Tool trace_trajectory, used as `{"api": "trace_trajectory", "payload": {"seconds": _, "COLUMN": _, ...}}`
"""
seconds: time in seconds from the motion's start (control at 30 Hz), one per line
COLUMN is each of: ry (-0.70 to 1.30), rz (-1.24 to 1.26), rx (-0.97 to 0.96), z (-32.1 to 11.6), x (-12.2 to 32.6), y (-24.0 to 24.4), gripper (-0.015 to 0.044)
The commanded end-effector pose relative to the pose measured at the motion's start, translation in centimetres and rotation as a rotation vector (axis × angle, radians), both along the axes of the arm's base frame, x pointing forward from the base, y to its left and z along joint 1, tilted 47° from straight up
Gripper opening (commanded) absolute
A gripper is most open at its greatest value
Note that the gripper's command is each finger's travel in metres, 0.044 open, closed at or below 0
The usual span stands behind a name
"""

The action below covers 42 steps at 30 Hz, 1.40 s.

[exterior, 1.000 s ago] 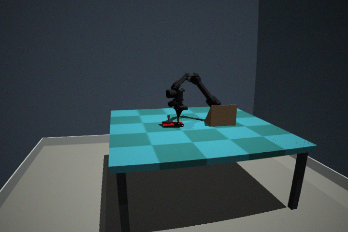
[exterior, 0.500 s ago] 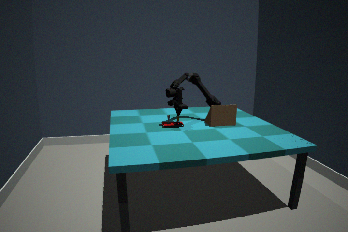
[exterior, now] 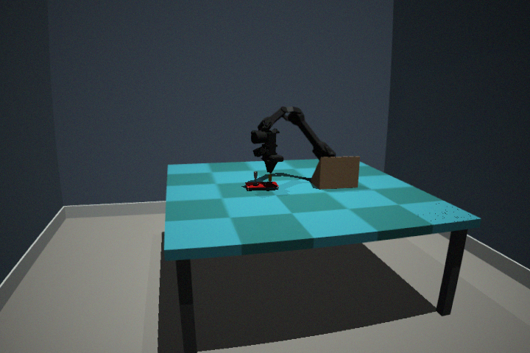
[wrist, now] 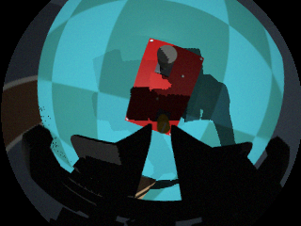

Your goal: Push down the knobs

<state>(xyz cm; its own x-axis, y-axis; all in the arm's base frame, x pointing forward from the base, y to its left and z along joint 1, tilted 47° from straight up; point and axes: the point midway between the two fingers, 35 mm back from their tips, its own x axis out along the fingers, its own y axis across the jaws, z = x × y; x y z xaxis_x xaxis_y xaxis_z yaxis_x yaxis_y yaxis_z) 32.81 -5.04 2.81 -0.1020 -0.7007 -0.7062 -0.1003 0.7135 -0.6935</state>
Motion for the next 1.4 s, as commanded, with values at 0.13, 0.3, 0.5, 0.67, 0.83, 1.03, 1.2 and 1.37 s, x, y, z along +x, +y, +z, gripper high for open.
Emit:
{"api": "trace_trajectory", "payload": {"seconds": 0.13, "ry": 0.006, "rz": 0.085, "rx": 0.037, "z": 0.2, "x": 1.6, "y": 1.4, "gripper": 0.0000}}
{"api": "trace_trajectory", "payload": {"seconds": 0.3, "ry": 0.129, "rz": 0.206, "rx": 0.048, "z": 0.3, "x": 2.0, "y": 1.4, "gripper": 0.0000}}
{"api": "trace_trajectory", "payload": {"seconds": 0.5, "ry": 0.277, "rz": 0.351, "rx": 0.062, "z": 0.4, "x": 2.5, "y": 1.5, "gripper": 0.0000}}
{"api": "trace_trajectory", "payload": {"seconds": 0.67, "ry": 0.401, "rz": 0.472, "rx": 0.074, "z": 0.4, "x": 2.9, "y": 1.6, "gripper": 0.0000}}
{"api": "trace_trajectory", "payload": {"seconds": 0.83, "ry": 0.525, "rz": 0.592, "rx": 0.087, "z": 0.5, "x": 3.3, "y": 1.6, "gripper": 0.0000}}
{"api": "trace_trajectory", "payload": {"seconds": 1.03, "ry": 0.674, "rz": 0.736, "rx": 0.103, "z": 0.6, "x": 3.8, "y": 1.7, "gripper": 0.0000}}
{"api": "trace_trajectory", "payload": {"seconds": 1.2, "ry": 0.798, "rz": 0.855, "rx": 0.117, "z": 0.7, "x": 4.2, "y": 1.7, "gripper": 0.0000}}
{"api": "trace_trajectory", "payload": {"seconds": 1.37, "ry": 0.923, "rz": 0.974, "rx": 0.132, "z": 0.8, "x": 4.6, "y": 1.8, "gripper": 0.0000}}
